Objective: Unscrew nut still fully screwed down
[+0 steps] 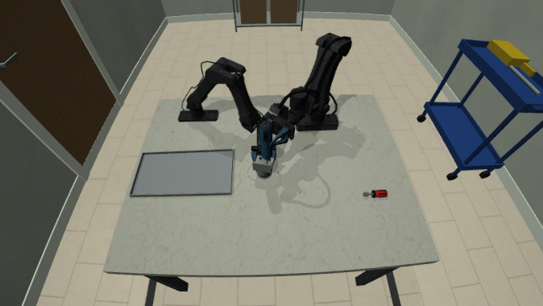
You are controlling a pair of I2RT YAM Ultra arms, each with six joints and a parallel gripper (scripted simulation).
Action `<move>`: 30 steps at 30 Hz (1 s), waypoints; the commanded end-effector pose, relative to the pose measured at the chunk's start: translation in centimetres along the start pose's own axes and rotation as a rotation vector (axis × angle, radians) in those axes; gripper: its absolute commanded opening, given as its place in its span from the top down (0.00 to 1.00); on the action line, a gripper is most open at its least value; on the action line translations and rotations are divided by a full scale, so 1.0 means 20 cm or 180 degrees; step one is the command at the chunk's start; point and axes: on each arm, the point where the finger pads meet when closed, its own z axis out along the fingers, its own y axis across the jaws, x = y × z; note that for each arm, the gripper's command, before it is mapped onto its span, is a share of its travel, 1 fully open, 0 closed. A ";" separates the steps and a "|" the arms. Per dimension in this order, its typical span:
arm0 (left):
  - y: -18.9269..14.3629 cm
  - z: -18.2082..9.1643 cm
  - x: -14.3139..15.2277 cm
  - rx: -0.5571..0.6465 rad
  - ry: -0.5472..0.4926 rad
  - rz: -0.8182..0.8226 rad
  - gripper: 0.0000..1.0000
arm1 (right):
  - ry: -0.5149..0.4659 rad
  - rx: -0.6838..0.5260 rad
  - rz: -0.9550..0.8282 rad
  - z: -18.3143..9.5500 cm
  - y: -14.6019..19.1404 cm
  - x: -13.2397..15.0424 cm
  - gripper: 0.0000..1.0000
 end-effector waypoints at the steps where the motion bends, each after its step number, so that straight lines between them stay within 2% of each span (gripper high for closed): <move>1: 0.01 0.01 -0.15 -0.0006 -0.0356 -0.0032 0.58 | -0.0073 -0.0013 0.0126 0.01 0.04 -0.08 0.41; 3: 0.01 0.00 -0.12 -0.0006 -0.0321 -0.0033 0.58 | -0.0073 -0.0013 0.0126 0.01 0.04 -0.08 0.41; 6: 0.01 0.01 -0.16 -0.0006 -0.0394 -0.0032 0.58 | -0.0073 -0.0013 0.0126 0.01 0.04 -0.08 0.41; 11: 0.01 0.00 -0.11 -0.0006 -0.0312 -0.0033 0.58 | -0.0073 -0.0013 0.0126 0.01 0.04 -0.08 0.41; 16: 0.01 0.00 -0.16 -0.0005 -0.0403 -0.0032 0.58 | -0.0073 -0.0013 0.0126 0.01 0.04 -0.08 0.41; 19: 0.01 0.01 -0.12 -0.0006 -0.0328 -0.0033 0.58 | -0.0073 -0.0013 0.0126 0.01 0.04 -0.08 0.41; 30: 0.01 0.00 -0.10 -0.0006 -0.0319 -0.0033 0.58 | -0.0073 -0.0013 0.0126 0.01 0.04 -0.08 0.41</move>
